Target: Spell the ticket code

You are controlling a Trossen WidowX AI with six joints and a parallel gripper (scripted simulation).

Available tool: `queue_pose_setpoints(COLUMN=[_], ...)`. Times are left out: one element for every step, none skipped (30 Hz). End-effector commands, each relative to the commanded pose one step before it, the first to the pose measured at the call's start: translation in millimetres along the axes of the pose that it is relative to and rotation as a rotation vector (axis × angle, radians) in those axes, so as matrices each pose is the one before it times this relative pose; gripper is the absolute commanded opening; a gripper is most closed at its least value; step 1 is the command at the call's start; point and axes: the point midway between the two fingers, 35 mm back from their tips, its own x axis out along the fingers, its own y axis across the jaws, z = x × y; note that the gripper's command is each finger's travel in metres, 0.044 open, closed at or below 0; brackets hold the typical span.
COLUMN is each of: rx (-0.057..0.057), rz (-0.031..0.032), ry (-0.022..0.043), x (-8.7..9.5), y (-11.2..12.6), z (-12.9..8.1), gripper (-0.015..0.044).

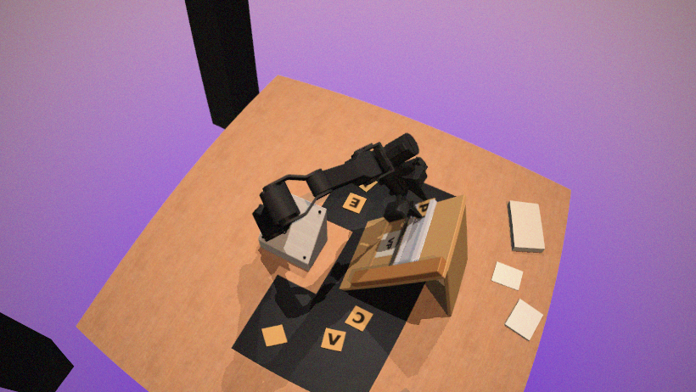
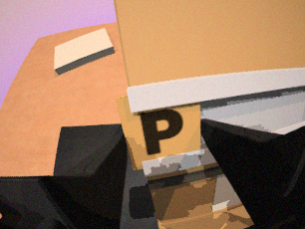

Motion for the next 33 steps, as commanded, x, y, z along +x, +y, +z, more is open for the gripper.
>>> queue_pose_setpoints(rx=[-0.0016,0.0000,0.0000,0.0000,0.0000,0.0000,0.0000,0.0000,0.0000,0.0000,0.0000,0.0000,0.0000,0.0000,0.0000,0.0000,0.0000,0.0000,0.0000,0.0000,0.0000,0.0000,0.0000,0.0000,0.0000,0.0000,0.0000,0.0000,0.0000,0.0000,0.0000,0.0000,0.0000], rz=[0.00342,-0.00003,-0.00003,-0.00003,-0.00003,-0.00003,-0.00003,-0.00003,-0.00003,-0.00003,-0.00003,-0.00003,-0.00003,-0.00003,-0.00003,-0.00003,-0.00003,-0.00003,-0.00003,-0.00003,-0.00003,-0.00003,-0.00003,-0.00003,-0.00003,-0.00003,-0.00003,-0.00003,-0.00003,-0.00003,-0.00003,-0.00003,-0.00003], ry=[-0.00054,0.00001,0.00001,0.00001,0.00001,0.00001,0.00001,0.00001,0.00001,0.00001,0.00001,0.00001,0.00001,0.00001,0.00001,0.00001,0.00001,0.00001,0.00001,0.00001,0.00001,0.00001,0.00001,0.00001,0.00001,0.00001,0.00001,0.00001,0.00001,0.00001,0.00001,0.00001,0.00001], x=[0.01,0.02,0.02,0.02,0.01,0.01,0.01,0.00,0.00,-0.01,-0.01,-0.01,-0.01,-0.01,-0.01,-0.01,-0.01,-0.01,-0.01,-0.01,-0.01,-0.01,-0.01,-0.01,-0.01,0.00,-0.01,0.00,0.00,0.00,0.00,0.00,0.00], y=[-1.89,-0.62,-0.64,-0.67,-0.61,-0.63,-0.63,-0.66,-0.61,-0.62,-0.63,-0.66,-0.61,-0.62,-0.63,-0.65,-0.61,-0.62,-0.63,-0.65,-0.60,-0.62,-0.63,-0.65,-0.60,-0.62,-0.63,-0.65,-0.60,-0.62,-0.63,-0.65,-0.60], z=[0.11,-0.01,0.00,0.00,0.00,0.00,0.00,0.00,0.00,0.00,0.00,-0.01,-0.01,-0.01,-0.01,-0.02,-0.02,-0.02,-0.02,-0.02,-0.02,-0.02,-0.02,-0.02,-0.02,-0.02,-0.02,-0.02,-0.02,-0.01,-0.02,-0.02,-0.01], gripper=[0.0000,0.0000,0.0000,0.0000,0.0000,0.0000,0.0000,0.0000,0.0000,0.0000,0.0000,0.0000,0.0000,0.0000,0.0000,0.0000,0.0000,0.0000,0.0000,0.0000,0.0000,0.0000,0.0000,0.0000,0.0000,0.0000,0.0000,0.0000,0.0000,0.0000,0.0000,0.0000,0.0000])
